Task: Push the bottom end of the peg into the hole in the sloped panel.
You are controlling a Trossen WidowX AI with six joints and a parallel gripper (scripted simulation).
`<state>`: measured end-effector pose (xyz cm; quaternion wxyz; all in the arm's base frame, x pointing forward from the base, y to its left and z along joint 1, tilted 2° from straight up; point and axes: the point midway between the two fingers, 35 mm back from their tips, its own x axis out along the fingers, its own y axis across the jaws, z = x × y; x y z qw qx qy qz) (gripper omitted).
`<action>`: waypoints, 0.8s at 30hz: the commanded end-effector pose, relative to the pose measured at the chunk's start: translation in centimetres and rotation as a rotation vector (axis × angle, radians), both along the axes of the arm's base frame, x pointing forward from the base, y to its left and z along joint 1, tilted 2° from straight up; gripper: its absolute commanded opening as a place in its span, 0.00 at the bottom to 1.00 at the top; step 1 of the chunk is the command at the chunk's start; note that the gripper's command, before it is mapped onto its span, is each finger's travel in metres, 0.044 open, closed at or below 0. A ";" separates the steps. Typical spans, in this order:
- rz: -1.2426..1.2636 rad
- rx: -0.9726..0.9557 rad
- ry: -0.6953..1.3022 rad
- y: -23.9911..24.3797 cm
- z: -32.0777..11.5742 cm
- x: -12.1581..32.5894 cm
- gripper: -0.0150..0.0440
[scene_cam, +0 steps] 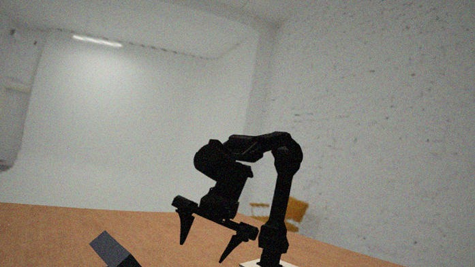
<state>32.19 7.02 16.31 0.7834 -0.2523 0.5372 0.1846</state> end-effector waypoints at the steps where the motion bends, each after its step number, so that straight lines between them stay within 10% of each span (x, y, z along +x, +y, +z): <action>1: 0.012 0.011 0.039 1.4 -0.3 -0.7 1.00; 24: 0.090 -0.036 0.312 8.4 -3.3 -7.4 1.00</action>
